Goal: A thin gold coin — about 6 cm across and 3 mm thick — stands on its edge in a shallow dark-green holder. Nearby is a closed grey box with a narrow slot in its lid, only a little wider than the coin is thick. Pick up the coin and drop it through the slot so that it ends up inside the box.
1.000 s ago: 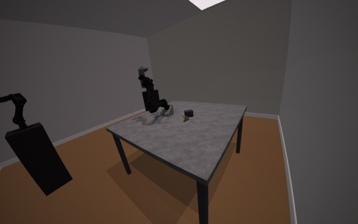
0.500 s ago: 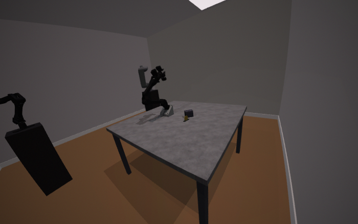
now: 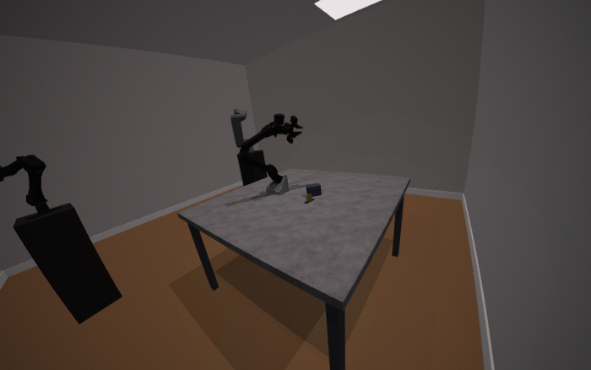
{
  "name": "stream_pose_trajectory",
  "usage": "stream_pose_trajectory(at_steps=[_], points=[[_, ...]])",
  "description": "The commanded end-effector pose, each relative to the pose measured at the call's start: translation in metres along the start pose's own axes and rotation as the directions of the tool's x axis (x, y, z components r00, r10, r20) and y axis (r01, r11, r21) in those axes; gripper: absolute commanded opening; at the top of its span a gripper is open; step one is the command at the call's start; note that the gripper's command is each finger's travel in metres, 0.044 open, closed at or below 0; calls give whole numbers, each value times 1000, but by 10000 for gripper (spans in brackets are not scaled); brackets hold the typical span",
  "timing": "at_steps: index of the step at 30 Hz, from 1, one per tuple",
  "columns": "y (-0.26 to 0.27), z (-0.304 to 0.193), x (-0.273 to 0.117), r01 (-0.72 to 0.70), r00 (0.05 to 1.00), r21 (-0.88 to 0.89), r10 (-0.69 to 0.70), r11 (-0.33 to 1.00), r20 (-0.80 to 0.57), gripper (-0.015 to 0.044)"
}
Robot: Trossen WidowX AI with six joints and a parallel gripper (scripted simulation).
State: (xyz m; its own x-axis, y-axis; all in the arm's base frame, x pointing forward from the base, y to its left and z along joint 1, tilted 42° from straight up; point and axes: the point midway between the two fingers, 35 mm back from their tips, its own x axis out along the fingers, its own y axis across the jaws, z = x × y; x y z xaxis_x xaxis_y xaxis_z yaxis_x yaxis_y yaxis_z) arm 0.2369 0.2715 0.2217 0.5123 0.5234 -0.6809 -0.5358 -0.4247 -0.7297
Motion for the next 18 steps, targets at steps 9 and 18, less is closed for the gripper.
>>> stream_pose_trajectory(at_steps=[9,18], points=[[65,-191,17,-265,741,434,470,861,-480,161],[141,-300,-32,-283,321,735,783,616,-533,161]])
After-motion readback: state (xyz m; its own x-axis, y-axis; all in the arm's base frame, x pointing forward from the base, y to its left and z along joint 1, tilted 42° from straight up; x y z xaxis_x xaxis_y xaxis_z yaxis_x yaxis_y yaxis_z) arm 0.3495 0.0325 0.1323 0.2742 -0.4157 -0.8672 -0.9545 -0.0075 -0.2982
